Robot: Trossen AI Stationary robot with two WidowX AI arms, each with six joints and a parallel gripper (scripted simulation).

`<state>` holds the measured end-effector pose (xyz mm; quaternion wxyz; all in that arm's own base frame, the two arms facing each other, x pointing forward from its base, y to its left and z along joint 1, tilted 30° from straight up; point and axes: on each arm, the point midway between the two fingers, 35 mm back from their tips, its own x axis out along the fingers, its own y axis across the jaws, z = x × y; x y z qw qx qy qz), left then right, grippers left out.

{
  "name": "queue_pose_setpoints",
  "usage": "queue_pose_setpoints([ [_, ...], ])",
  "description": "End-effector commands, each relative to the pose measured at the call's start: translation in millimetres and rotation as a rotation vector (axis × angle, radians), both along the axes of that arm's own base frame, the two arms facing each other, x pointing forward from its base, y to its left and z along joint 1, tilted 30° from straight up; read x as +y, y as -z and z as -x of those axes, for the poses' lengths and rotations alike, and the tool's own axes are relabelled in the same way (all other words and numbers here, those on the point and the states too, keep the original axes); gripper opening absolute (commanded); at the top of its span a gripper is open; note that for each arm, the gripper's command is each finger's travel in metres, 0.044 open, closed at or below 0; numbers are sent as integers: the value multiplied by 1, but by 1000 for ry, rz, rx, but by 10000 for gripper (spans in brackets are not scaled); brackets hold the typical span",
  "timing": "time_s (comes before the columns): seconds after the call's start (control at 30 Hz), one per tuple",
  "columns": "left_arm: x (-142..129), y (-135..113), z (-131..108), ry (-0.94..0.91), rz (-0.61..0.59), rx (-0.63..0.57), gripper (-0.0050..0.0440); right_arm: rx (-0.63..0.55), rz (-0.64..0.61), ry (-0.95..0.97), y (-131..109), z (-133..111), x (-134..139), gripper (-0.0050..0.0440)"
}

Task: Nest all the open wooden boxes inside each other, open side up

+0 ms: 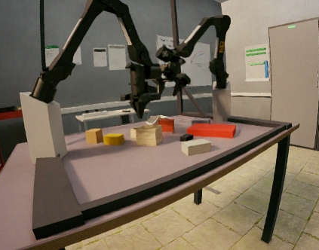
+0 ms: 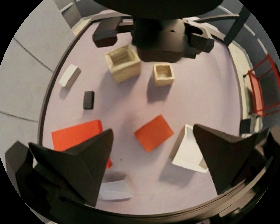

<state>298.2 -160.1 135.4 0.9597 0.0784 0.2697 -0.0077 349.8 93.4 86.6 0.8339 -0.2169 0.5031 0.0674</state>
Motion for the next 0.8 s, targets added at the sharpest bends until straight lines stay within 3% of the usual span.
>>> queue_pose_setpoints([
  [0.0, 11, -4, 6, -15, 33, 86, 400, -2, 19, -33, 3, 0, 7, -50],
  [0.2, 31, 7, 25, -51, 40, 247, 400, 2, 42, -74, 9, 0, 17, -50],
  [0.27, 31, 7, 25, -51, 40, 247, 400, 2, 42, -74, 9, 0, 17, -50],
  [0.47, 54, 16, 53, -110, 56, 423, 400, 5, 66, -116, 16, 1, 27, -50],
  [0.77, 59, 22, 60, -121, 46, 465, 400, 10, 66, -120, 23, -2, 26, -50],
])
